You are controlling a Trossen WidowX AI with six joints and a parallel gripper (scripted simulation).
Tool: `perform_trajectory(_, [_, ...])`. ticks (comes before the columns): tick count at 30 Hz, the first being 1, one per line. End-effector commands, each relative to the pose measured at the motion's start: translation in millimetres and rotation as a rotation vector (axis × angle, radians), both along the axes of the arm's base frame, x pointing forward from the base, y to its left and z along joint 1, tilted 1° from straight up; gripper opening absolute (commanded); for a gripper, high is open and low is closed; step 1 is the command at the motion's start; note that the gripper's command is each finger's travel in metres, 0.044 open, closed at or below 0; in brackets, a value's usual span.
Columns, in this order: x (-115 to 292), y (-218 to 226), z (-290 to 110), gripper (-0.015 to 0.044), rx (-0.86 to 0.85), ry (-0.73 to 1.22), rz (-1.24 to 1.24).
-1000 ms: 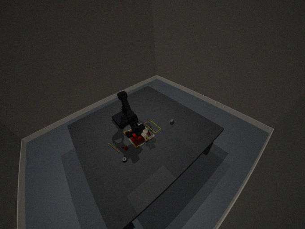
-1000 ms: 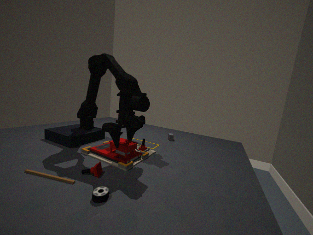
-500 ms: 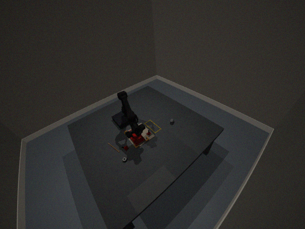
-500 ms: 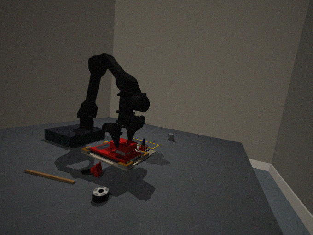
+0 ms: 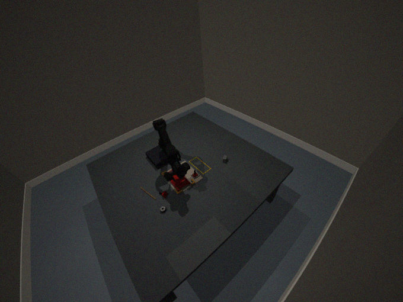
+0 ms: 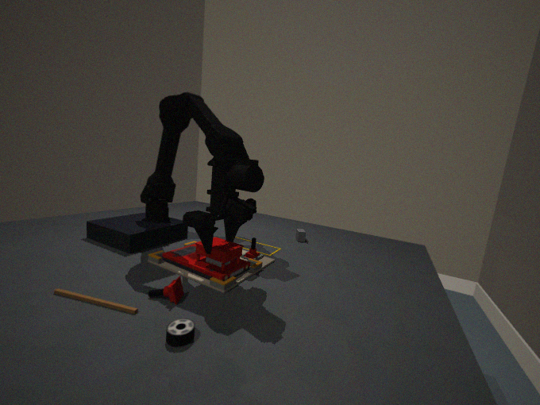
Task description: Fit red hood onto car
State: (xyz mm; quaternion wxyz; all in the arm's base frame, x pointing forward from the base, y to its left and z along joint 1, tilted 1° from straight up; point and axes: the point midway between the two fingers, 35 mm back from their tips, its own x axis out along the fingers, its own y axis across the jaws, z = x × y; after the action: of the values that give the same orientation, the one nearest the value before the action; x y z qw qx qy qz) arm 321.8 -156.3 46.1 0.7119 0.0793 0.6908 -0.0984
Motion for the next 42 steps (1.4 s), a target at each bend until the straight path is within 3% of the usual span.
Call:
perform_trajectory(1, [0, 0, -2, 0.0000, -0.001, 0.000, 0.002])
perform_trajectory(42, [0, 0, -16, 0.0000, 0.000, 0.000, -0.001])
